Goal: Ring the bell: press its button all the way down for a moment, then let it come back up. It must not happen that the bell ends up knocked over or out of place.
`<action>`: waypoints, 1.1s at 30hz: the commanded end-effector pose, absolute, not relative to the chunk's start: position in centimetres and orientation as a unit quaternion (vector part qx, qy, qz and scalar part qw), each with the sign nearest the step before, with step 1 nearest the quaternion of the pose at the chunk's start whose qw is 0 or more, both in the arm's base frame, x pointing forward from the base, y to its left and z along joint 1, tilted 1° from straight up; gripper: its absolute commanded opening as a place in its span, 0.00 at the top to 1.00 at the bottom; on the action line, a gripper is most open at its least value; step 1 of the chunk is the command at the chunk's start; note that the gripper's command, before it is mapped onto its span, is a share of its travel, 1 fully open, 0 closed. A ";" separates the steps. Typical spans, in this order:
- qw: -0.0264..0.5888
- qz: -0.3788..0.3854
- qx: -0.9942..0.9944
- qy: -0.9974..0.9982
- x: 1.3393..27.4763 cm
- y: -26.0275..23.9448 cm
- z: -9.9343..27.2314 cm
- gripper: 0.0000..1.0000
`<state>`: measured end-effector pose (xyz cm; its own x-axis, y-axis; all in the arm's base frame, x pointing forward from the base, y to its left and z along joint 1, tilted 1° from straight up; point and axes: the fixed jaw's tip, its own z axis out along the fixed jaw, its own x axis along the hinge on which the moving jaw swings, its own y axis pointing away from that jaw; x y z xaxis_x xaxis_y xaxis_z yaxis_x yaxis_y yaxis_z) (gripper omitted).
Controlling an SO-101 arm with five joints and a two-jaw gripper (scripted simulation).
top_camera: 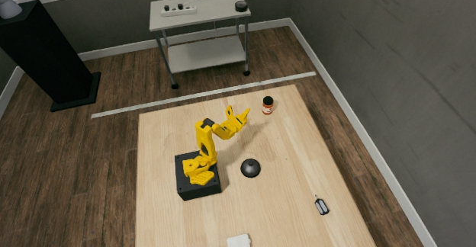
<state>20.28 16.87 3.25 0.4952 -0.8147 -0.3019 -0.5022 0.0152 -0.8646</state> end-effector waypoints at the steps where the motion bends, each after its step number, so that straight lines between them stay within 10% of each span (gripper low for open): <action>1: 0.528 -0.148 -0.685 0.480 20.3 16.9 3.4 0.00; 2: 0.528 -0.148 -0.685 0.480 20.3 16.9 3.4 0.00; 3: 0.528 -0.148 -0.685 0.480 20.3 16.9 3.4 1.00; 33: 0.453 -0.161 -0.707 0.519 21.5 14.8 1.6 1.00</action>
<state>21.12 15.34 1.88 0.4261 -0.8651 -0.2645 -0.5723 -0.0313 -0.8195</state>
